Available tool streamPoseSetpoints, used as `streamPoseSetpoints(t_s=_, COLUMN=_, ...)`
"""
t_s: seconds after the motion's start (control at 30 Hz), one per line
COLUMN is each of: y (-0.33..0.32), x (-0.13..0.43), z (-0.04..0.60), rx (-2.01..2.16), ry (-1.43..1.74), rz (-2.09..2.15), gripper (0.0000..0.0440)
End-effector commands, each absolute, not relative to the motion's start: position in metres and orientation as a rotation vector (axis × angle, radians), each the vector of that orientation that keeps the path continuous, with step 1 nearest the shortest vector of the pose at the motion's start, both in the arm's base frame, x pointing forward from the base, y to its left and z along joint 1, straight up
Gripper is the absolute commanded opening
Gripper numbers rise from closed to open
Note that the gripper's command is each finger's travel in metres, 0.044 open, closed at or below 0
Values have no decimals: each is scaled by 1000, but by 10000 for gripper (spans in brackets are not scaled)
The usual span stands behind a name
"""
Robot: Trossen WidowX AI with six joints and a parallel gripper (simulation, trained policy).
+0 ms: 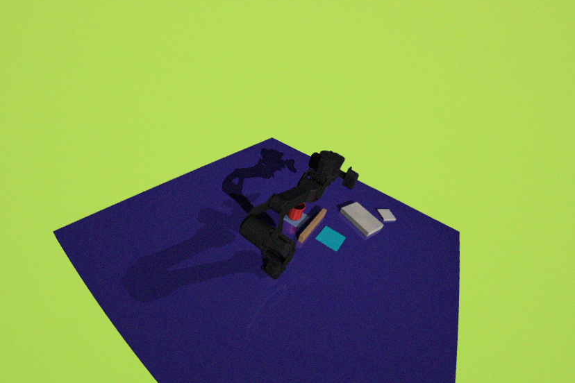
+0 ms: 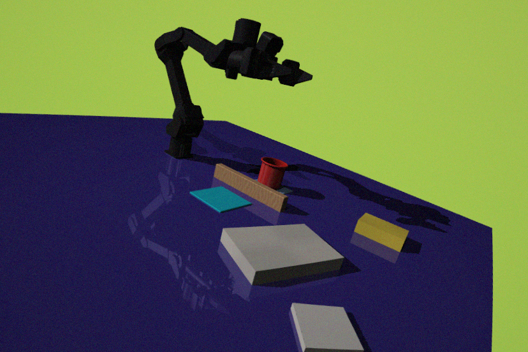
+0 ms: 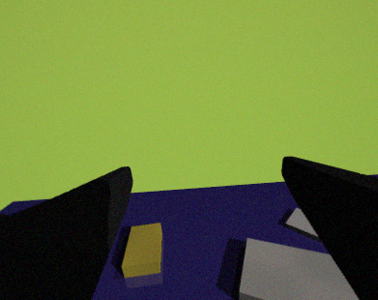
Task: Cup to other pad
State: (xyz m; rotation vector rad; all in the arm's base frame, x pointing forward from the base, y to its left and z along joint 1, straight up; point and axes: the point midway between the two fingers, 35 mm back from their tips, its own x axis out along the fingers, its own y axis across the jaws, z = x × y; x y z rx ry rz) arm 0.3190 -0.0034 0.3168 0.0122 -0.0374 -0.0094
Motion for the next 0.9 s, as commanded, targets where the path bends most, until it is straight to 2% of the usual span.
streamPoseSetpoints(t_s=0.0, y=-3, x=319, z=318, rx=11, ry=-37, rz=-6, gripper=374)
streamPoseSetpoints(t_s=0.37, y=5, x=319, z=320, rx=21, ry=18, rz=21, gripper=86)
streamPoseSetpoints(t_s=0.43, y=7, x=320, z=319, rx=30, ry=37, rz=24, gripper=46)
streamPoseSetpoints(t_s=0.5, y=9, x=321, z=318, rx=41, ry=56, rz=30, gripper=51)
streamPoseSetpoints(t_s=0.7, y=17, x=324, z=319, rx=86, ry=110, rz=54, gripper=111)
streamPoseSetpoints(t_s=0.87, y=24, x=327, z=319, rx=129, ry=164, rz=71, gripper=110)
